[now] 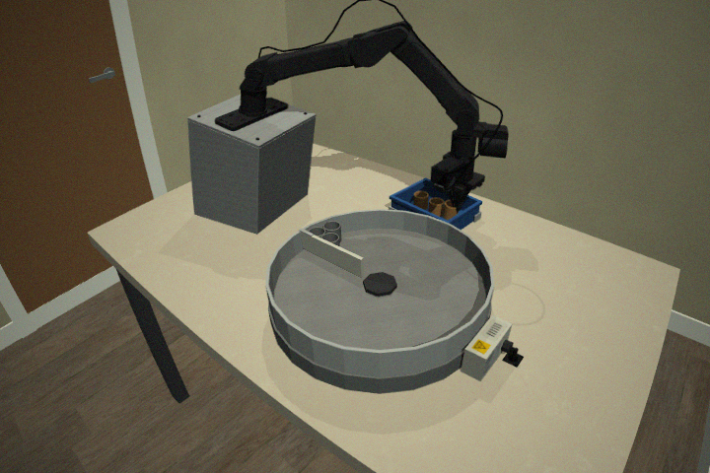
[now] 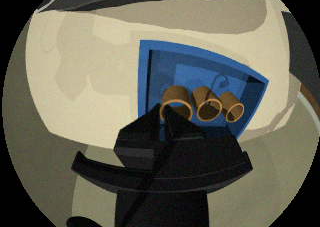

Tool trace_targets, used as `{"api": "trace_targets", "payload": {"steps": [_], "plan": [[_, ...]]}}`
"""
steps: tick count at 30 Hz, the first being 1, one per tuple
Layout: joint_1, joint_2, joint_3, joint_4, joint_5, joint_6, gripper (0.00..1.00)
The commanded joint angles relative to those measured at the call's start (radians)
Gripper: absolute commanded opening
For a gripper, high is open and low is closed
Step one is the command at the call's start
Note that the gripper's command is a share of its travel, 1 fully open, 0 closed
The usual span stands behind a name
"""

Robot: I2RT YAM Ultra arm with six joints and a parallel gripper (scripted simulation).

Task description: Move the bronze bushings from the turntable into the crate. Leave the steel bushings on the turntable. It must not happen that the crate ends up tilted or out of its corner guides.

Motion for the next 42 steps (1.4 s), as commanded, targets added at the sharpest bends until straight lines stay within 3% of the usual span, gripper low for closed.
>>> {"api": "trace_targets", "payload": {"steps": [1, 42], "plan": [[-0.007, -0.013, 0.035, -0.014, 0.004, -0.006, 0.0], [-0.005, -0.014, 0.049, -0.017, 0.004, -0.009, 0.0]]}}
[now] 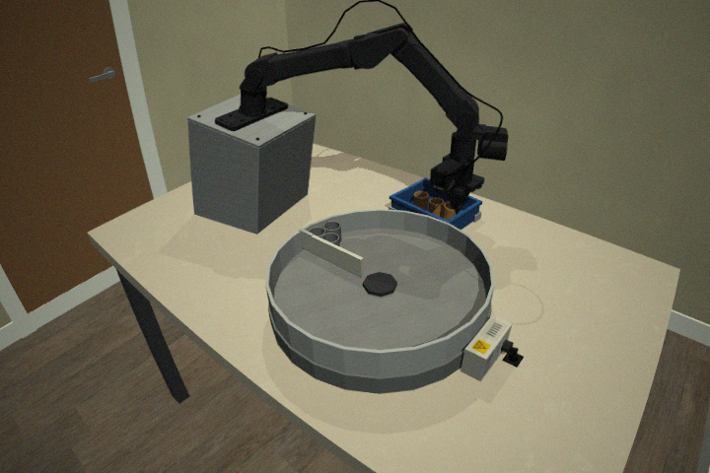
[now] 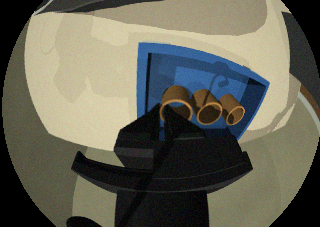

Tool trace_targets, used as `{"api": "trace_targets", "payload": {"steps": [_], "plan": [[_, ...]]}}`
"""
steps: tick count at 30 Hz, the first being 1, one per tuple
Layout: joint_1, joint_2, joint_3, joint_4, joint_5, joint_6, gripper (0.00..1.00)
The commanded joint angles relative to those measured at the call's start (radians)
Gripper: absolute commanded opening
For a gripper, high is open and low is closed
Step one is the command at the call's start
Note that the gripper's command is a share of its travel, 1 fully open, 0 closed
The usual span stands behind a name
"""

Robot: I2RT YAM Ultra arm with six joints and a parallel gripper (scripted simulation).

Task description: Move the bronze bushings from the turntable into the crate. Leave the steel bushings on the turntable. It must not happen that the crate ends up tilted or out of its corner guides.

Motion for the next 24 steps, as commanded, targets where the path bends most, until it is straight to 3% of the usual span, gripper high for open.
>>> {"api": "trace_targets", "payload": {"steps": [1, 14, 24], "plan": [[0.0, -0.028, 0.04, -0.015, 0.005, -0.006, 0.0], [0.004, 0.007, 0.062, -0.026, 0.006, -0.003, 0.0], [0.005, -0.019, 0.072, -0.032, 0.006, -0.002, 0.0]]}}
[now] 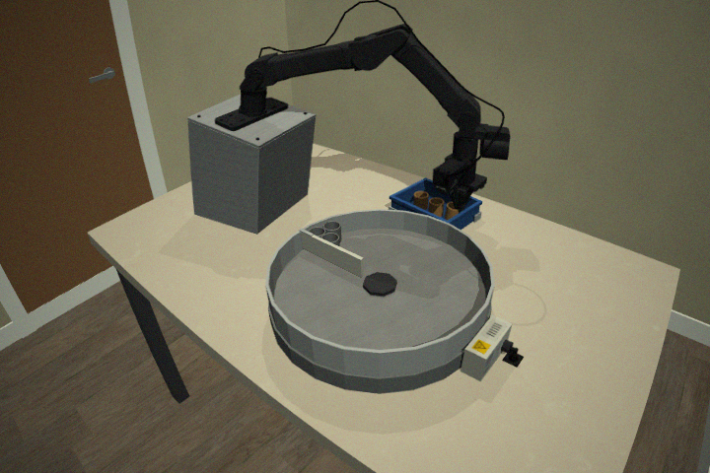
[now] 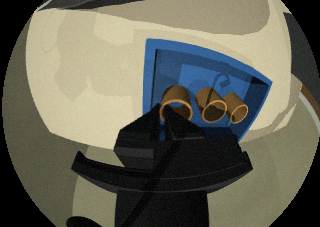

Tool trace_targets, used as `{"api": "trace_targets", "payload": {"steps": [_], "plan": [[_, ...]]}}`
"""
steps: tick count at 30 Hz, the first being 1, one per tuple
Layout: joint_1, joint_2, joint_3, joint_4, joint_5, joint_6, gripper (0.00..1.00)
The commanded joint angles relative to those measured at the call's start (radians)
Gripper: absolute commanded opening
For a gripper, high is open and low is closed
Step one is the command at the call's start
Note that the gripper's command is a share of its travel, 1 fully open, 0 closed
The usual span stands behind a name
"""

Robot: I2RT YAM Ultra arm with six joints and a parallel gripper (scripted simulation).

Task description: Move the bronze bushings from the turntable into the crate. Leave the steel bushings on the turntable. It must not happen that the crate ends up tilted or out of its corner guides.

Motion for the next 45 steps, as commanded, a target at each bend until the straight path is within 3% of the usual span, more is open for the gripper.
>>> {"api": "trace_targets", "payload": {"steps": [1, 38, 45], "plan": [[0.005, -0.034, 0.035, -0.024, 0.006, -0.002, 0.0], [0.006, -0.038, 0.03, -0.021, 0.006, -0.001, 0.0], [0.007, -0.038, -0.021, 0.0, 0.006, 0.0, 0.0]]}}
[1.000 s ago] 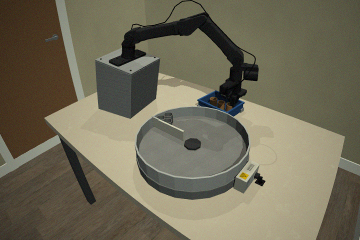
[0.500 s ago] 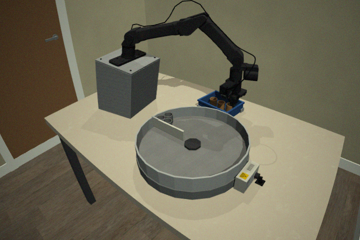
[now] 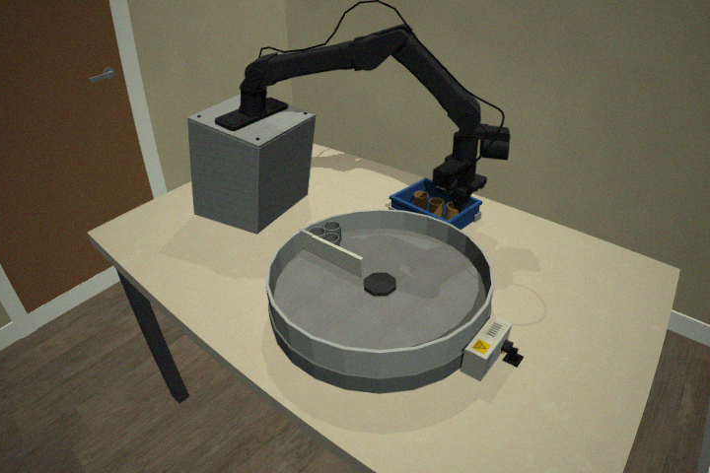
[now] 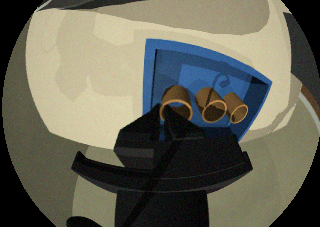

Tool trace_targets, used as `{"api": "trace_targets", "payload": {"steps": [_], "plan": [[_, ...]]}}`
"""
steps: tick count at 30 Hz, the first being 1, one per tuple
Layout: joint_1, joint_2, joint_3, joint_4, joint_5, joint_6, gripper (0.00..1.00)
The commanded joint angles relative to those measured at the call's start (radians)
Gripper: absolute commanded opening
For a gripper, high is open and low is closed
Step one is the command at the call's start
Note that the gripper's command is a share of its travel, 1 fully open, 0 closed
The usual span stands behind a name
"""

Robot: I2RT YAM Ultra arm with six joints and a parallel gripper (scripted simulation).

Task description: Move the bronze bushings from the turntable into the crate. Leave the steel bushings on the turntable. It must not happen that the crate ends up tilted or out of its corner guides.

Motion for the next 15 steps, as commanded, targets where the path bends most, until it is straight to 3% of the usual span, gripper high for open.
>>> {"api": "trace_targets", "payload": {"steps": [1, 15], "plan": [[0.007, -0.038, -0.023, 0.01, 0.006, 0.0, 0.0], [0.009, -0.042, -0.041, 0.01, 0.007, 0.001, 0.0]]}}
